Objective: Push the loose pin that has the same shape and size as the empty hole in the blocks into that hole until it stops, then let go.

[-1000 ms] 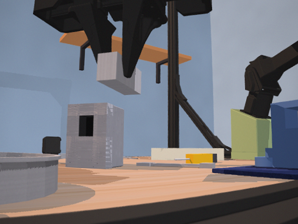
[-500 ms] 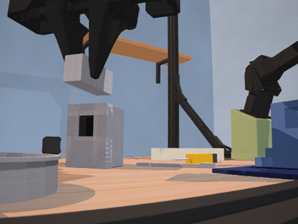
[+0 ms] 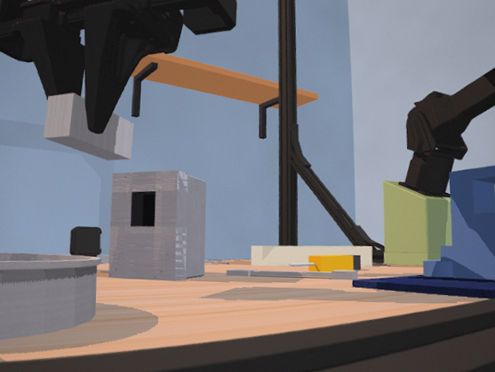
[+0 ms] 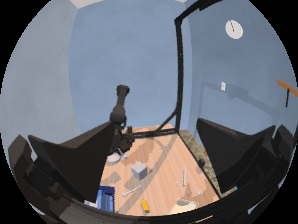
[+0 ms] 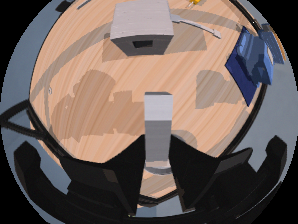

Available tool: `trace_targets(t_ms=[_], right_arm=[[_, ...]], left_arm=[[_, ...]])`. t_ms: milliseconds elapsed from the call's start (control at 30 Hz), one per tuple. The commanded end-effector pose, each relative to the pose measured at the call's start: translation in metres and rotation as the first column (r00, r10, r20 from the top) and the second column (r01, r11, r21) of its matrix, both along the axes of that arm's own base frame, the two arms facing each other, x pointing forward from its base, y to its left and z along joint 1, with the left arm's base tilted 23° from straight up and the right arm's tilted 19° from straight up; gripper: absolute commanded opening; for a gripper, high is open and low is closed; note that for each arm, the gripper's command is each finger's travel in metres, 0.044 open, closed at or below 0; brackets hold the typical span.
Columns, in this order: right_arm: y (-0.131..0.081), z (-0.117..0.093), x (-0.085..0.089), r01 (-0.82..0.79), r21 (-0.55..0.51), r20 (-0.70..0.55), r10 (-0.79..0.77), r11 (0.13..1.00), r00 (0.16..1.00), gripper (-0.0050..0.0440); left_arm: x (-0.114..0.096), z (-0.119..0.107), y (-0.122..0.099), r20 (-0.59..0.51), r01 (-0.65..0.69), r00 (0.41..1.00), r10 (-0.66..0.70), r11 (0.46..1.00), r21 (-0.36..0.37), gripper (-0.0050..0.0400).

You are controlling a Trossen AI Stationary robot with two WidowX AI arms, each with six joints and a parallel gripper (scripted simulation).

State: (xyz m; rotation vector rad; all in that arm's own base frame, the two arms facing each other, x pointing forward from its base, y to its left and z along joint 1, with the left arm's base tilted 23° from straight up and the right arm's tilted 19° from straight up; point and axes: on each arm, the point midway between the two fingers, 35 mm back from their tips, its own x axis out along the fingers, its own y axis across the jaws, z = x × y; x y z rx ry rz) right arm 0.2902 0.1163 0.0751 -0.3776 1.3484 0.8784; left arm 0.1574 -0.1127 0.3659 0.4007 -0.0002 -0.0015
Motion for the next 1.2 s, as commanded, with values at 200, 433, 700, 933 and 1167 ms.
trace_targets(t_ms=[200, 433, 700, 933, 1167], right_arm=[[0.011, -0.018, -0.007, 0.0, 0.0, 0.005, 0.0, 1.0, 1.0, 0.0], [0.018, -0.041, -0.005, -0.002, 0.0, 0.0, 0.002, 1.0, 1.0, 0.0], [0.017, -0.035, -0.005, -0.002, 0.001, 0.0, 0.002, 1.0, 1.0, 0.0], [0.02, -0.034, -0.003, -0.002, 0.001, 0.0, 0.002, 1.0, 1.0, 0.0], [0.027, -0.033, 0.003, -0.003, 0.001, 0.001, 0.003, 1.0, 1.0, 0.0]], left_arm=[[0.0, 0.0, 0.0, 0.0, -0.002, 1.0, 0.002, 1.0, 0.001, 0.04], [0.0, 0.0, 0.0, 0.0, -0.002, 1.0, 0.002, 1.0, 0.001, 0.04], [0.0, 0.0, 0.0, 0.0, -0.002, 1.0, 0.002, 1.0, 0.001, 0.04], [0.0, 0.0, 0.0, 0.0, -0.002, 1.0, 0.002, 1.0, 0.001, 0.04], [0.0, 0.0, 0.0, 0.0, -0.002, 1.0, 0.002, 1.0, 0.001, 0.04]])
